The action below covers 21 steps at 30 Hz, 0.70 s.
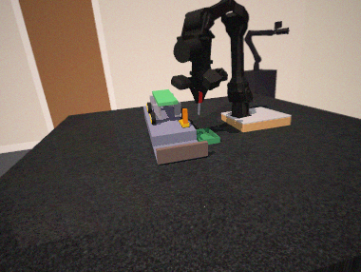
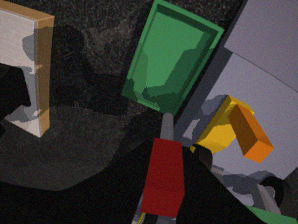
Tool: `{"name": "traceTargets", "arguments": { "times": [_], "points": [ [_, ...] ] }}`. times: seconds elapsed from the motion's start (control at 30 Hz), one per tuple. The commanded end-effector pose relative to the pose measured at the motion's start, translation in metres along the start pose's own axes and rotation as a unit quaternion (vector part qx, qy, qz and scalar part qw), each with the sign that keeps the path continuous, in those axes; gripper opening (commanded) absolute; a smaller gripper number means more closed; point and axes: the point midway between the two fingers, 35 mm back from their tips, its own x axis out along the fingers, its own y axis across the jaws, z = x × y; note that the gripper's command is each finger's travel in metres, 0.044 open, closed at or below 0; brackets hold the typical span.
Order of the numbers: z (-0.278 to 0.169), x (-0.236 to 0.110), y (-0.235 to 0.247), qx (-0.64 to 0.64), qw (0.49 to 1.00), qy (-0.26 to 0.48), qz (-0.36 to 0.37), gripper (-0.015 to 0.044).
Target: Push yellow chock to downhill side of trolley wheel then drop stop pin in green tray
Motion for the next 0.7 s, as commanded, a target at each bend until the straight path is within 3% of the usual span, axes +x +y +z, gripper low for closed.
{"name": "traceTargets", "arguments": {
  "times": [0.0, 0.67],
  "points": [
    [-0.0008, 0.0009, 0.0019, -0.056, 0.998, -0.012, -0.005, 0.0000],
    [-0.0047, 0.0018, 0.0029, -0.350, 0.934, -0.058, -0.038, 0.0000]
  ]
}}
